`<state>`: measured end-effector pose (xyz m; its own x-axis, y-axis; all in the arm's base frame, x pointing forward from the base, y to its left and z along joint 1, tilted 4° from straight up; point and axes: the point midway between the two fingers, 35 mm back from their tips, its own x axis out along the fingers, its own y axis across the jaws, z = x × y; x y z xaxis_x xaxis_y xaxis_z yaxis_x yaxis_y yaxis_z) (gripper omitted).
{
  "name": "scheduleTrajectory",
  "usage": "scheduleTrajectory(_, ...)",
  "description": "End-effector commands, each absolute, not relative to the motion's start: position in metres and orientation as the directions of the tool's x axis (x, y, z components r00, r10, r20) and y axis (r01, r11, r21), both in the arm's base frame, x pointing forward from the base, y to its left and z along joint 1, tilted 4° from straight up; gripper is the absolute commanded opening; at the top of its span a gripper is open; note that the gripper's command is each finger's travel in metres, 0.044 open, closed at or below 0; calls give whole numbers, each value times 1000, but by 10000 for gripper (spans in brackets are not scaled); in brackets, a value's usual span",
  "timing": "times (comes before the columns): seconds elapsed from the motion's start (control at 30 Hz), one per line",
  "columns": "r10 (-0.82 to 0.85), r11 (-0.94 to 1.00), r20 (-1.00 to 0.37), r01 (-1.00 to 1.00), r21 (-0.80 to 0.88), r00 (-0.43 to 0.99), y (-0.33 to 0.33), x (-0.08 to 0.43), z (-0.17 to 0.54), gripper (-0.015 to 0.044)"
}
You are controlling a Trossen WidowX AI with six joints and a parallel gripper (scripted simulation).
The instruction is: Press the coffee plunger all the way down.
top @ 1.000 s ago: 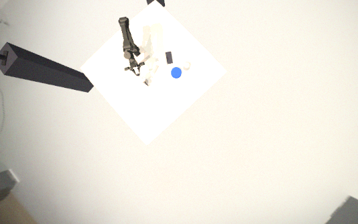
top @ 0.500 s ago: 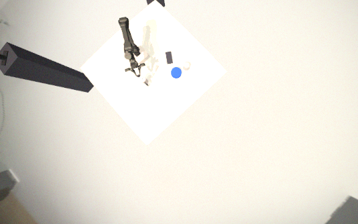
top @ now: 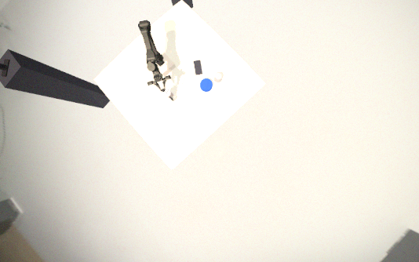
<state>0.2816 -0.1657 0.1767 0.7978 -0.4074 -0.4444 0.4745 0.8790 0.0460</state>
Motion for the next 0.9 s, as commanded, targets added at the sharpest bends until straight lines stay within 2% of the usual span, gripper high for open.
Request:
scheduleTrajectory(0.0, -390, 874, -512, 482, 55, 765, -163, 277, 145, 113)
scheduleTrajectory(0.87, -390, 874, -512, 482, 56, 766, -164, 288, 105, 113)
